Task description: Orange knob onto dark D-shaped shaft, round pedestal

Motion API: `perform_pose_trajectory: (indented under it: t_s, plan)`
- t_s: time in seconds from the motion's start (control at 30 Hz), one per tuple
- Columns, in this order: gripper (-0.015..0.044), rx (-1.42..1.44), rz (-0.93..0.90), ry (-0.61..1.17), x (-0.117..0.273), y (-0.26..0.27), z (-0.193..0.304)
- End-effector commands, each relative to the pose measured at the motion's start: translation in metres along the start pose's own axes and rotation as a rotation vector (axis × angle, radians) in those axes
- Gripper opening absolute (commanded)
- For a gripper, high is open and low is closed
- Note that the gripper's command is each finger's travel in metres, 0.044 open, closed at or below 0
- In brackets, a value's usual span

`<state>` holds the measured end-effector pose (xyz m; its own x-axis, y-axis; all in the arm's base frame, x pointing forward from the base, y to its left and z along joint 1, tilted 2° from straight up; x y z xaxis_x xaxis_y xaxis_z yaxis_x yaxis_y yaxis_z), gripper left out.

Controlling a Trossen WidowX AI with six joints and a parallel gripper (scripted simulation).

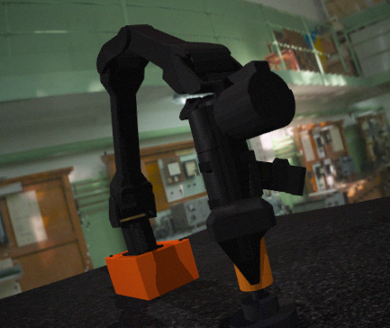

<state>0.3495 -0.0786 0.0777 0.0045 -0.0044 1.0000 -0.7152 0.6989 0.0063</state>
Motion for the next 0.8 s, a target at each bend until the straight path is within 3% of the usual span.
perform_pose_trajectory:
  t_s: [0.0, 0.2, 0.43, 0.77]
  plan:
    - [0.0000, 0.005, 0.010, -0.004, 0.0011, -0.0019, -0.0011]
    - [0.0000, 0.014, 0.010, -0.004, 0.0048, -0.0010, -0.0005]
    - [0.0000, 0.215, 0.010, -0.003, 0.0063, 0.0011, 0.0009]
    - [0.0000, 0.215, 0.010, -0.003, -0.0002, 0.0043, 0.0036]
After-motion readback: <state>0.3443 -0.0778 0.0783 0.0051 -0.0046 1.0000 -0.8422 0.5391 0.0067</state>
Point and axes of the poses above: the point midway between the two fingers, 35 mm back from their tips, its own x axis back along the fingers, its own y axis across the jaws, z = x × y, the point moved 6 cm from there along x, back along the fingers, and after that the axes turned 3 degrees about x, right-handed, at the moved point
